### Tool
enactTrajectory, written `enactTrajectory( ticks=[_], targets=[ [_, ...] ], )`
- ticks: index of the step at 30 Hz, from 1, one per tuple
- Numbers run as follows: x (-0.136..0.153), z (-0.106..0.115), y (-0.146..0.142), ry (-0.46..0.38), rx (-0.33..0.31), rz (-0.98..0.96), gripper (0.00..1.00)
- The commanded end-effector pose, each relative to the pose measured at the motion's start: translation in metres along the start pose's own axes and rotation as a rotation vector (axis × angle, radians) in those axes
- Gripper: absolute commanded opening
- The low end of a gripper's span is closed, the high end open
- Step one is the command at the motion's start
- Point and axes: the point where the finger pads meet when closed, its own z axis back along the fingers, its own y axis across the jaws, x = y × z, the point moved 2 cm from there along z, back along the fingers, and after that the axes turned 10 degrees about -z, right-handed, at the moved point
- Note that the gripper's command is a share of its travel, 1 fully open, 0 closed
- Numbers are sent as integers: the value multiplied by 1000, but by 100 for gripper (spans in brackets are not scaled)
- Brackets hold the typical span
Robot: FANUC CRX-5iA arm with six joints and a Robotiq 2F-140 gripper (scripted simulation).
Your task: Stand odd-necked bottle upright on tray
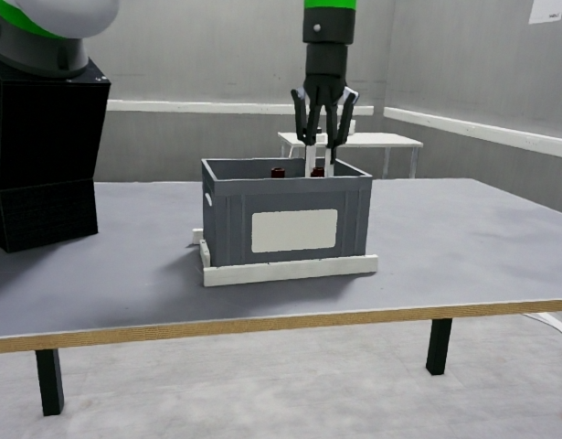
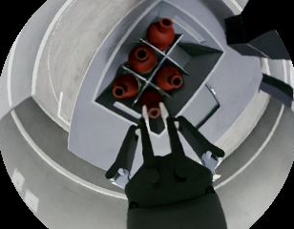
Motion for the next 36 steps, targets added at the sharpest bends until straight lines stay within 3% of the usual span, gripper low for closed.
enactTrajectory(
  ticks=[1,36],
  targets=[
    [0,1,0,-1,-1,0,10],
    [0,27,0,-1,-1,0,10]
  ],
)
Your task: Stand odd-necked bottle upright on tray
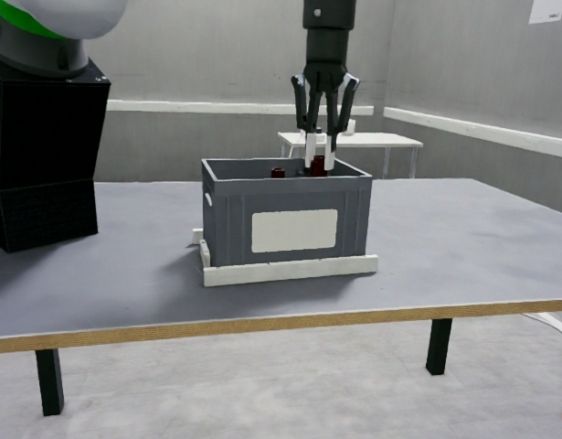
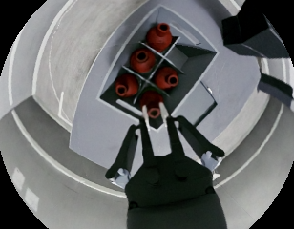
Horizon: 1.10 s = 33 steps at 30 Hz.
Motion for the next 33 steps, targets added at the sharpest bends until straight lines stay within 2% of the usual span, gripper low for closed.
enactTrajectory(
  ticks=[1,17,33],
  targets=[
    [0,4,0,-1,-1,0,10],
    [0,15,0,-1,-1,0,10],
    [0,17,0,-1,-1,0,10]
  ],
)
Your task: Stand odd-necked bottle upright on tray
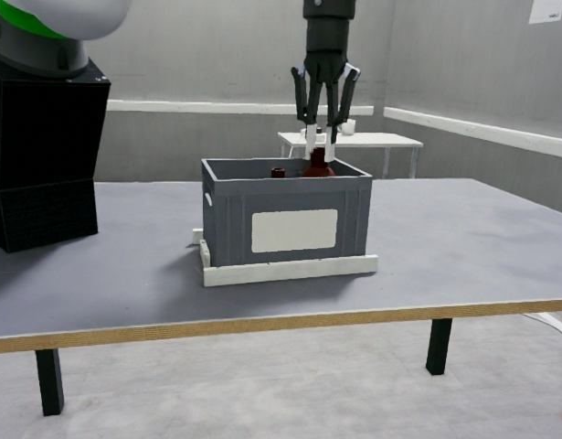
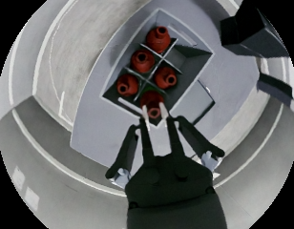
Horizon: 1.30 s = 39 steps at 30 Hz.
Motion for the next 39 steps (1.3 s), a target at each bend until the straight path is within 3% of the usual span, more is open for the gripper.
enactTrajectory(
  ticks=[1,39],
  targets=[
    [1,1,0,-1,-1,0,10],
    [1,2,0,-1,-1,0,10]
  ],
)
